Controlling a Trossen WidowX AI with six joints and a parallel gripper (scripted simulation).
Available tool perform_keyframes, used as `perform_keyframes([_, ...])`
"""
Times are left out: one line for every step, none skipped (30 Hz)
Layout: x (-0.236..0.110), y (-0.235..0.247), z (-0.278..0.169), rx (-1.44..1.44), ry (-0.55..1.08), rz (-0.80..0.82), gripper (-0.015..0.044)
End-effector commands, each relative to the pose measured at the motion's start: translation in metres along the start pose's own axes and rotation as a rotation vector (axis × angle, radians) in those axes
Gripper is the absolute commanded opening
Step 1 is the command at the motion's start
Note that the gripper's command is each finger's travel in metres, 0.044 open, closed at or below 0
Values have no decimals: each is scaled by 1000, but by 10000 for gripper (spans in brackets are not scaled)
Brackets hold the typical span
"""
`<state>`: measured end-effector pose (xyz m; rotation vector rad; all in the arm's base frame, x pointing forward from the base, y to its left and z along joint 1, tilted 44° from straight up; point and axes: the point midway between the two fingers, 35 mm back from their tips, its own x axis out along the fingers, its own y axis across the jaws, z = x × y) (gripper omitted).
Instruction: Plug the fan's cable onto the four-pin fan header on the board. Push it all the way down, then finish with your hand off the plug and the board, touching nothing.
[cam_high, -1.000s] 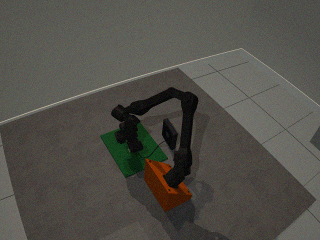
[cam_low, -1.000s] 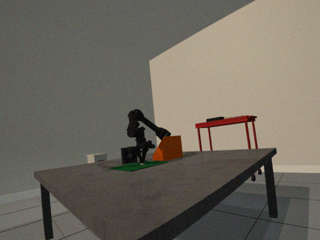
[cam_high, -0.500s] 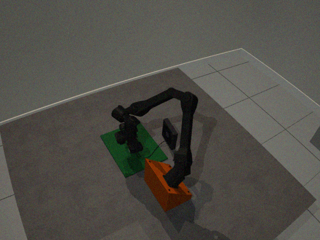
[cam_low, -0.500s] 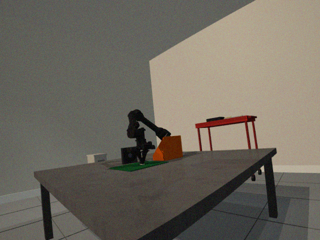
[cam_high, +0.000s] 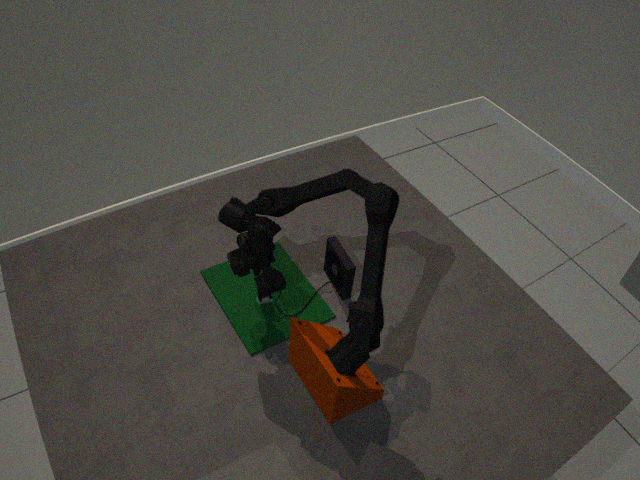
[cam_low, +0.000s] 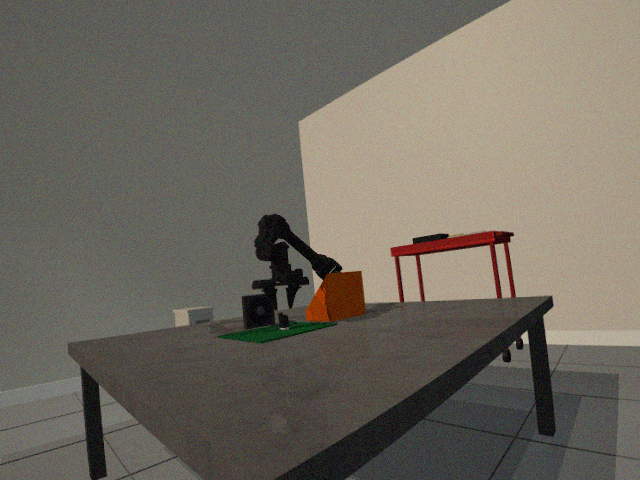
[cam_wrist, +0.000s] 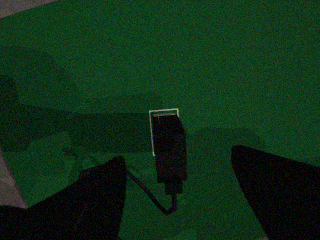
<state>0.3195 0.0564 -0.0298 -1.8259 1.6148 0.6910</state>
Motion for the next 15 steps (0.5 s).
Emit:
perform_keyframes([-10, 2, -1, 7, -2, 10, 260])
perform_keyframes([-10, 2, -1, 7, -2, 10, 260])
perform_keyframes([-10, 1, 1, 7, -2, 10, 260])
perform_keyframes([-10, 1, 8, 7, -4, 10, 260])
perform_keyframes([-11, 1, 20, 7, -6, 10, 260])
perform_keyframes([-12, 1, 35, 7, -9, 9, 260])
perform_keyframes([-12, 2, 51, 7, -10, 9, 260])
perform_keyframes([-13, 4, 66, 7, -11, 9, 260])
perform_keyframes([-13, 7, 82, 7, -12, 9, 260])
perform_keyframes([-13, 10, 97, 8, -11, 9, 260])
perform_keyframes([-12, 14, 109, 8, -10, 9, 260])
perform_keyframes([-12, 16, 116, 8, -10, 9, 260])
perform_keyframes([-12, 17, 118, 9, -9, 9, 260])
perform_keyframes([-12, 17, 118, 9, -9, 9, 260])
perform_keyframes([-12, 17, 118, 9, -9, 9, 260])
